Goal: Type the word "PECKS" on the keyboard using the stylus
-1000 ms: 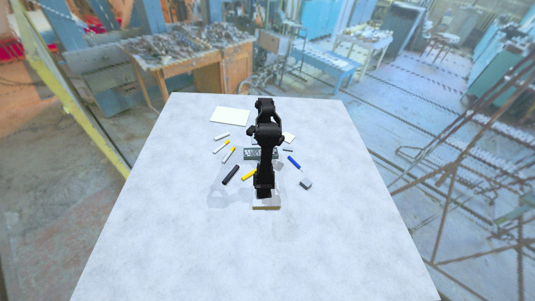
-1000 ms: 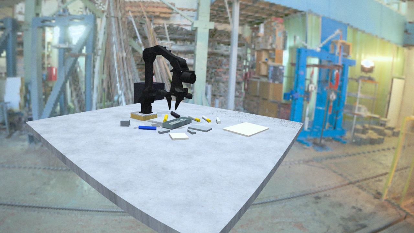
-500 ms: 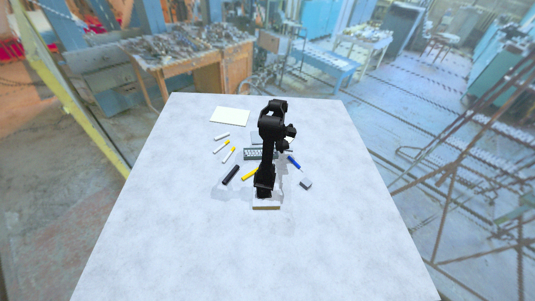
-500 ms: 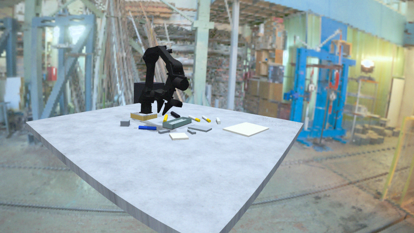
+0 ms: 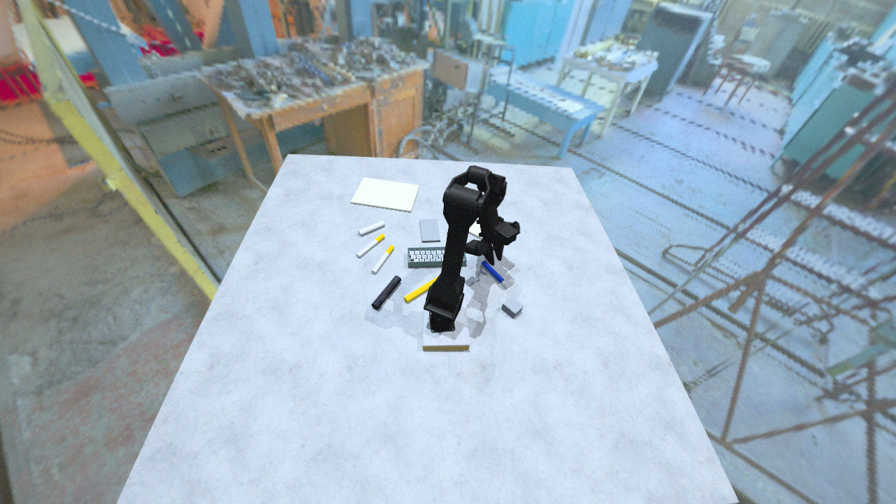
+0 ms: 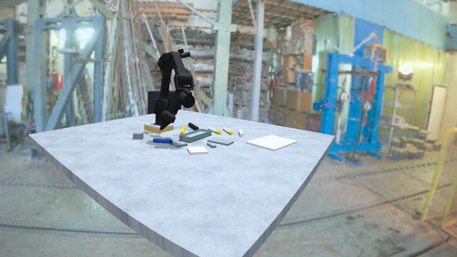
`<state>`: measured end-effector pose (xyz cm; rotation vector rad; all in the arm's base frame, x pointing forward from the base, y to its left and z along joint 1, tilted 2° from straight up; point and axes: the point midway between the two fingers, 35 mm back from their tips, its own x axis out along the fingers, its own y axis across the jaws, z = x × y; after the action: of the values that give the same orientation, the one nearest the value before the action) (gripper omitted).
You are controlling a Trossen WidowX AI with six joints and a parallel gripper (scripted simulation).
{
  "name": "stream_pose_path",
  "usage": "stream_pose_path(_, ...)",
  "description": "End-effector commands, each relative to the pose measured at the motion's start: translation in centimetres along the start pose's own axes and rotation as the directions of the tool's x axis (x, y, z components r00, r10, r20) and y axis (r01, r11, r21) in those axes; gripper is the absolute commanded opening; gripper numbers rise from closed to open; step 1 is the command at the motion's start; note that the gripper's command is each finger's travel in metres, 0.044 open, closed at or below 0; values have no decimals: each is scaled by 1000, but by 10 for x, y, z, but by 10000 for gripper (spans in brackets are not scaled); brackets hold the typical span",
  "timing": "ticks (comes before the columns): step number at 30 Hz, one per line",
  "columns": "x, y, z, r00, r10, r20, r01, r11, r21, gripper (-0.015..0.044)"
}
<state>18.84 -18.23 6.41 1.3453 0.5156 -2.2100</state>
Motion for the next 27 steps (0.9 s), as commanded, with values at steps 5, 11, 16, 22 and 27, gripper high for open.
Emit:
stream_pose_path(5,3,5,10,1000,-7,30,3,991,136,150)
stream_pose_path(11,5,6,9,1000,-7,30,3,991,136,150)
stream_pose_path(16,9,5,7,1000,-8,30,3,991,136,150)
stream_pose_path(22,13,5,4,1000,-8,30,3,991,135,150)
stream_pose_path(27,17,6,2,1000,-8,30,4,991,135,150)
